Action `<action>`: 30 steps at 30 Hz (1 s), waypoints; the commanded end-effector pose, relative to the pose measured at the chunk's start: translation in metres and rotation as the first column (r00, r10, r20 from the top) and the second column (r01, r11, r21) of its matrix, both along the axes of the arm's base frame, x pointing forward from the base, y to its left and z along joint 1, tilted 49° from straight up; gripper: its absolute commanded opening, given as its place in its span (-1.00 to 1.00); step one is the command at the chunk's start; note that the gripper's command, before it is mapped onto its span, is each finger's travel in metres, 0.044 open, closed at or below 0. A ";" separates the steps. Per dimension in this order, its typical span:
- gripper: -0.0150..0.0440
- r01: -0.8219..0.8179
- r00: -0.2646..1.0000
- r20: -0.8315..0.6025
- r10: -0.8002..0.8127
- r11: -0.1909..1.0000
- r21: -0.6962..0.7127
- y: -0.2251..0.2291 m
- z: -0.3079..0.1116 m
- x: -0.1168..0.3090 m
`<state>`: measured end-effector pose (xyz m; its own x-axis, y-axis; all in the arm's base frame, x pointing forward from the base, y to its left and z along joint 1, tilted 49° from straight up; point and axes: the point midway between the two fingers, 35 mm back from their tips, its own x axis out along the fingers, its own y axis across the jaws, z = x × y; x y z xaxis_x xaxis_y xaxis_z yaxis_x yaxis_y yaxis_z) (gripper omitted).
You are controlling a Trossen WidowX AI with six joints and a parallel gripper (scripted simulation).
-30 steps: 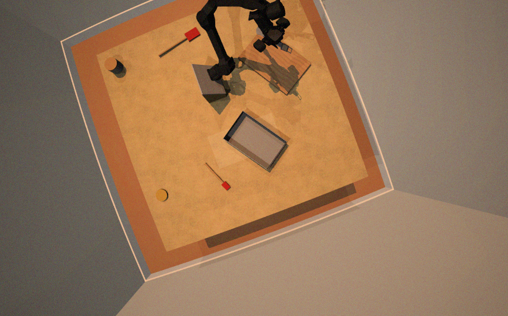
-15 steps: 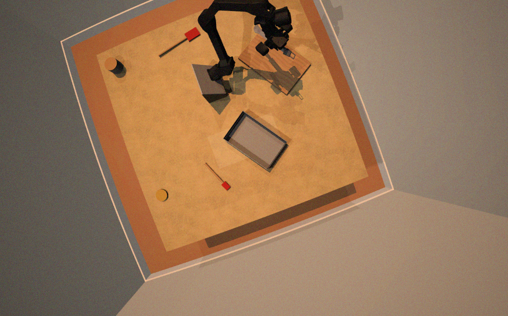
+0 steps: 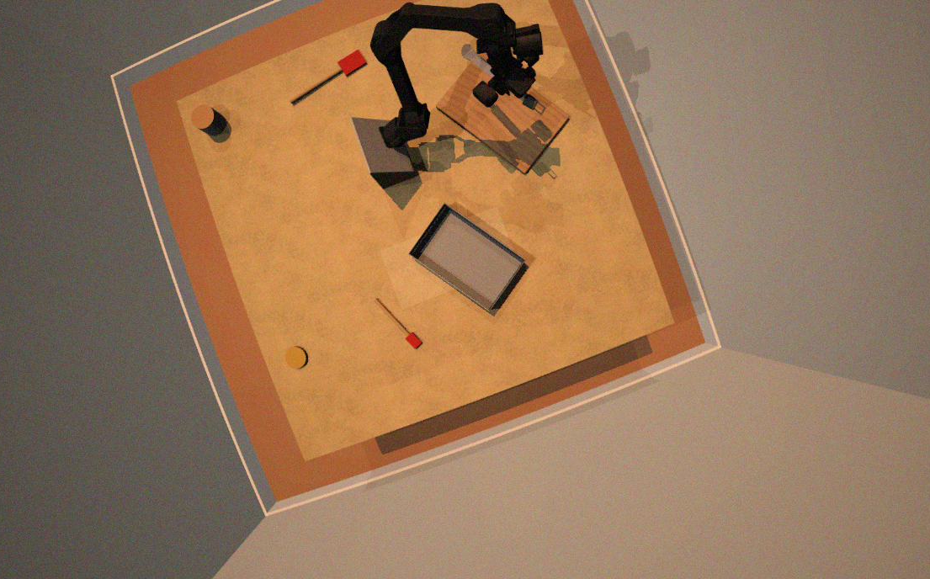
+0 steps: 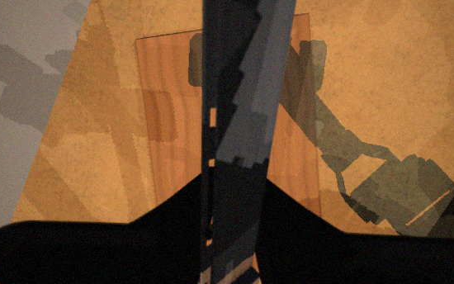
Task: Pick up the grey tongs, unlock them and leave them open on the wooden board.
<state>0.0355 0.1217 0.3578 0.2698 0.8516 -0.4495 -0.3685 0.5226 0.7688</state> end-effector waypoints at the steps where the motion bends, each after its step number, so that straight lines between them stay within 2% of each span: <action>1: -1.00 -0.018 1.000 0.002 0.018 1.000 -0.007 0.003 0.002 0.000; 30: -1.00 -0.244 0.970 -0.044 0.241 0.946 -0.215 0.037 -0.016 -0.016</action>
